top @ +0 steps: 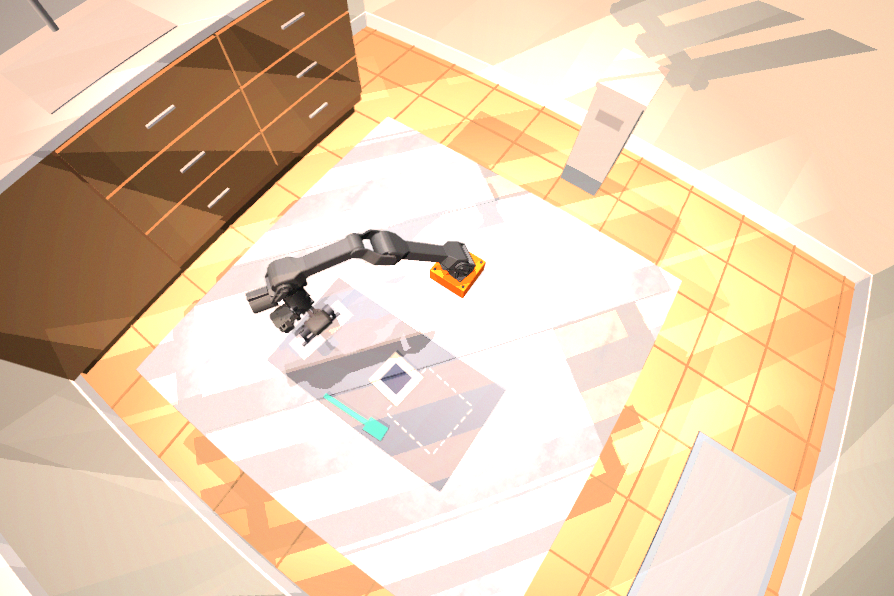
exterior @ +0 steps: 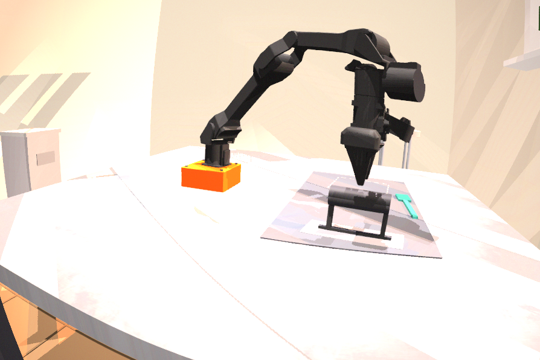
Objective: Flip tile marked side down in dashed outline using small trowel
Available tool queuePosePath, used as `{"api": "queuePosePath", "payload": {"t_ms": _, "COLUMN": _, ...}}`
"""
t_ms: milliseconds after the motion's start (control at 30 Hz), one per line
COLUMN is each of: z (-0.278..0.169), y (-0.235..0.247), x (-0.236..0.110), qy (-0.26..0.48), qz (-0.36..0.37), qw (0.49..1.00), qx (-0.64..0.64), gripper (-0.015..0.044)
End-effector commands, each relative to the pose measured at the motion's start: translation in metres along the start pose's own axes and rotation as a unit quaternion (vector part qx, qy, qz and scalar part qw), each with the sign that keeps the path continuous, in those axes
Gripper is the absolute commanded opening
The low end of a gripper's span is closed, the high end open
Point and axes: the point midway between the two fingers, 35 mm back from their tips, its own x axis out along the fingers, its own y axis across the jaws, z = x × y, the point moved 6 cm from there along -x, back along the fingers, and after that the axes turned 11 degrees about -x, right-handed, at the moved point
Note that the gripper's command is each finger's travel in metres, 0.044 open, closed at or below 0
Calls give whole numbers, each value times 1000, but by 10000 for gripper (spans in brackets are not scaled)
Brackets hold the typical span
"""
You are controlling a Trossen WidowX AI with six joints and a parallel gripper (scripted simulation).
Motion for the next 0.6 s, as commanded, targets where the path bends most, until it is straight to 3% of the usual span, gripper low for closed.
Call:
{"api": "queuePosePath", "payload": {"t_ms": 0, "z": 2, "y": 0, "x": 5, "qy": 1, "qz": -4, "qw": 1000, "qx": -6, "gripper": 270}}
{"api": "queuePosePath", "payload": {"t_ms": 567, "z": 4, "y": -1, "x": 33, "qy": 1, "qz": -4, "qw": 1000, "qx": -5, "gripper": 270}}
